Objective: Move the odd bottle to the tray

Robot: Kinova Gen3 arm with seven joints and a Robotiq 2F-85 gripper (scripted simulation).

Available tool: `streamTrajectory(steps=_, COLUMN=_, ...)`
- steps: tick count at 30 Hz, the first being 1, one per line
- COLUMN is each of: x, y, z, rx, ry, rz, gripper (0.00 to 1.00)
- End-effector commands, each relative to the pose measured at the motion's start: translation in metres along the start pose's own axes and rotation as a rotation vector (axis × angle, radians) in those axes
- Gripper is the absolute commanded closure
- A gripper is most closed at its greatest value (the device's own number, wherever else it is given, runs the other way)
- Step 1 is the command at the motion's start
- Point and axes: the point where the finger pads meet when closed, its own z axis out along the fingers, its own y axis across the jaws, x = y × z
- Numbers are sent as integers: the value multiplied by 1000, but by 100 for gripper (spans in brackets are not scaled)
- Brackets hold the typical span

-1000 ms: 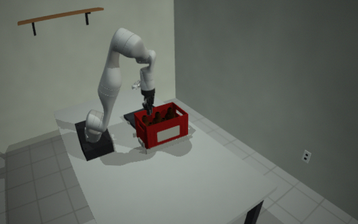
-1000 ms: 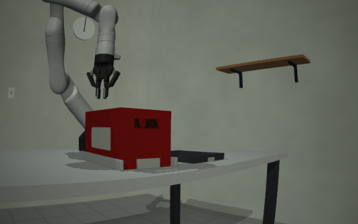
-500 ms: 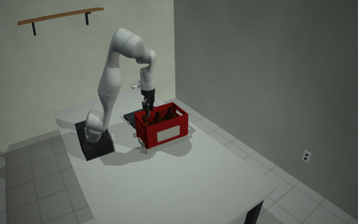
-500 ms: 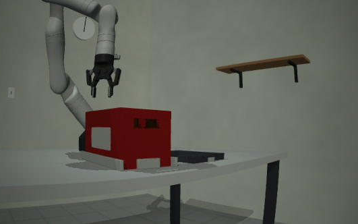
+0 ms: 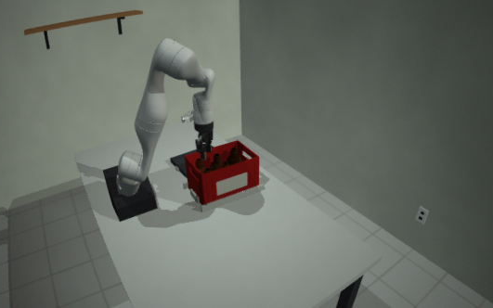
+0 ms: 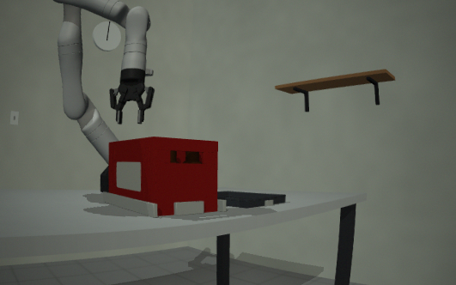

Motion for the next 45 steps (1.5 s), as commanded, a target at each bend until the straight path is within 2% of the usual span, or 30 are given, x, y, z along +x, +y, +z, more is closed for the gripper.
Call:
streamTrajectory(steps=1, x=0, y=0, z=0, rx=-1, ry=0, rz=0, gripper=36)
streamTrajectory(steps=23, x=0, y=0, z=12, rx=-1, ry=-1, rz=0, gripper=36)
streamTrajectory(steps=45, x=0, y=0, z=37, rx=-1, ry=-1, rz=0, gripper=36)
